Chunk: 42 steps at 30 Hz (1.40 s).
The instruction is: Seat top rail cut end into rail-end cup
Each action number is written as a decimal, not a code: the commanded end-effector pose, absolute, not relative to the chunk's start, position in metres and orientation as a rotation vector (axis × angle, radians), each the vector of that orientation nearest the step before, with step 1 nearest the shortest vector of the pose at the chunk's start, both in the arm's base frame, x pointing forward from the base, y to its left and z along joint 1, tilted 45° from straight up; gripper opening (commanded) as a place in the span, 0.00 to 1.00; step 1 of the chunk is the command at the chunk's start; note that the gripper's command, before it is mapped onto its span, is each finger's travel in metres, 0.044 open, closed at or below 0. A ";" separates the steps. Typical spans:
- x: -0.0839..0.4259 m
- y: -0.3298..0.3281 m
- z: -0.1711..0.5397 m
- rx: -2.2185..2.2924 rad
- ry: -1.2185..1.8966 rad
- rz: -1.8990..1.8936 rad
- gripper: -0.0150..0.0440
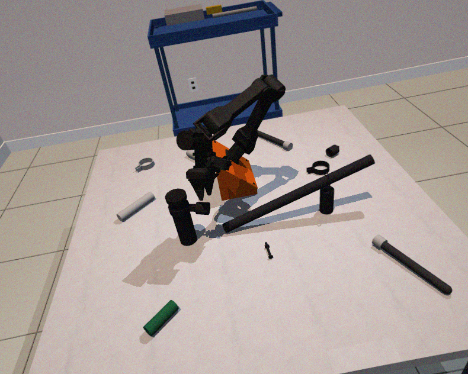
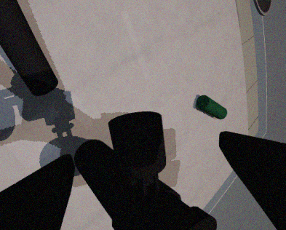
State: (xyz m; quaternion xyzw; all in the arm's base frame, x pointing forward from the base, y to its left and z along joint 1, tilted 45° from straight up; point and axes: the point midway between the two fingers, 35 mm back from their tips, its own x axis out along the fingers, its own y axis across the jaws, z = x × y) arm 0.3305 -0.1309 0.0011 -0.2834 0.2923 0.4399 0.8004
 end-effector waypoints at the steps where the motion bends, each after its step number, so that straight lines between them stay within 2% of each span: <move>1: 0.332 -0.126 -0.004 -0.602 0.632 0.948 1.00; 40: 0.358 -0.092 -0.047 -0.601 0.628 0.947 1.00; 42: 0.358 -0.092 -0.047 -0.601 0.628 0.947 0.91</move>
